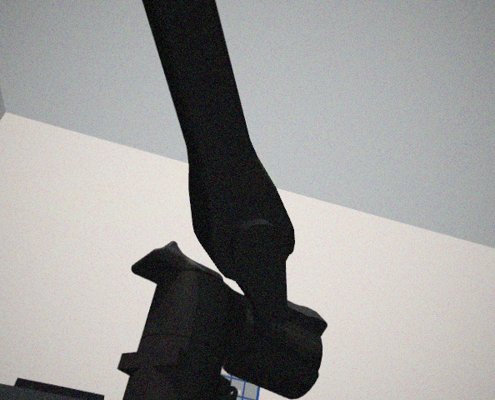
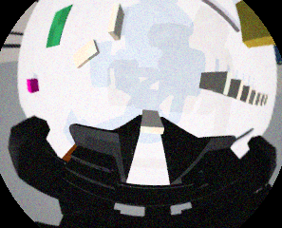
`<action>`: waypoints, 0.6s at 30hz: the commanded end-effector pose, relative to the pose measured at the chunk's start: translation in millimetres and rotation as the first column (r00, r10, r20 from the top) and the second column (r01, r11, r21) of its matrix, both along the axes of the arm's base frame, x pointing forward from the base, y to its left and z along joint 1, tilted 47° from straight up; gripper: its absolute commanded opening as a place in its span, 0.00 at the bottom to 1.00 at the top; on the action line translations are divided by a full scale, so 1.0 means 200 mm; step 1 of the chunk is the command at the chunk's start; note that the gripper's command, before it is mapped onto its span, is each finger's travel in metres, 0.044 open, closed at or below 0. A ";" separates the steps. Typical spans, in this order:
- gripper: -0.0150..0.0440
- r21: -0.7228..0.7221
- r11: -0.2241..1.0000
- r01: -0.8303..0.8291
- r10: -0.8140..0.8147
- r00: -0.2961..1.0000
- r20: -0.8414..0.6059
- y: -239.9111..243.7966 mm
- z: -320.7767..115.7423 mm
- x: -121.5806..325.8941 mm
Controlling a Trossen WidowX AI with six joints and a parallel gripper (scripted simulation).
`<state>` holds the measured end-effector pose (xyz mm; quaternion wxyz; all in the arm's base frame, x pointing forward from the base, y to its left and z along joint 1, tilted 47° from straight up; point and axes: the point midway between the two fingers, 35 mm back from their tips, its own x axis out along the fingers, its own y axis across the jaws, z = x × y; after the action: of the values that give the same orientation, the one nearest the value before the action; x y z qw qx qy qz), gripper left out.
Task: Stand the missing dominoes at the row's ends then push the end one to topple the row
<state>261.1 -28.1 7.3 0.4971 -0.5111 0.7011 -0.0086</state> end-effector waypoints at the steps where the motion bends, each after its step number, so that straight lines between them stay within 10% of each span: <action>1: 0.44 -0.004 1.000 -0.004 0.004 1.000 -0.005 0.00 0.00 0.00; 18: 0.44 0.005 1.000 0.000 0.000 1.000 -0.003 0.50 0.47 -0.01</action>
<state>260.8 62.7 89.7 0.4958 -0.5131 0.7006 -0.0030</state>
